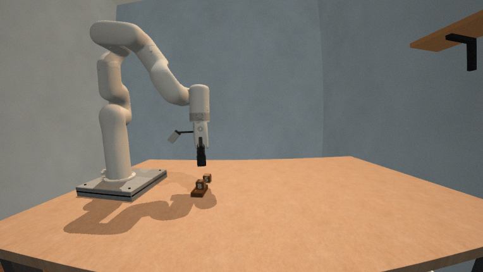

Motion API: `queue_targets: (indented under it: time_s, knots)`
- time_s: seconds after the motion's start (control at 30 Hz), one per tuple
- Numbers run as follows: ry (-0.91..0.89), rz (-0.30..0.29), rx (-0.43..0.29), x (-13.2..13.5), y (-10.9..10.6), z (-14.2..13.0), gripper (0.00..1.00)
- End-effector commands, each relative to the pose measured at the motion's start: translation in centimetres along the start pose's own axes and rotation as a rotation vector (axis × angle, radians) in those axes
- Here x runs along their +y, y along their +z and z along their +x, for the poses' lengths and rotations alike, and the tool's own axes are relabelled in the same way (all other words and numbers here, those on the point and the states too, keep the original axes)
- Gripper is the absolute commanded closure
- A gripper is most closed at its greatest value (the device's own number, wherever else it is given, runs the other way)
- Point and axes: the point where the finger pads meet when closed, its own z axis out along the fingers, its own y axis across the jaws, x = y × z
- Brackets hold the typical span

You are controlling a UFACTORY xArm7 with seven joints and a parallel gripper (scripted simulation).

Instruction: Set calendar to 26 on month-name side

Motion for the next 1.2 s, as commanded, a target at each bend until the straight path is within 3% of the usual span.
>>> queue_targets:
  time_s: [0.0, 0.37, 0.4, 1.17]
  knots:
    - [0.157, 0.013, -0.004, -0.85, -0.12, 0.23, 0.00]
    - [0.333, 0.012, -0.005, -1.78, -0.12, 0.68, 0.00]
    - [0.333, 0.012, -0.005, -1.78, -0.12, 0.68, 0.51]
    - [0.333, 0.012, -0.005, -1.78, -0.12, 0.68, 0.51]
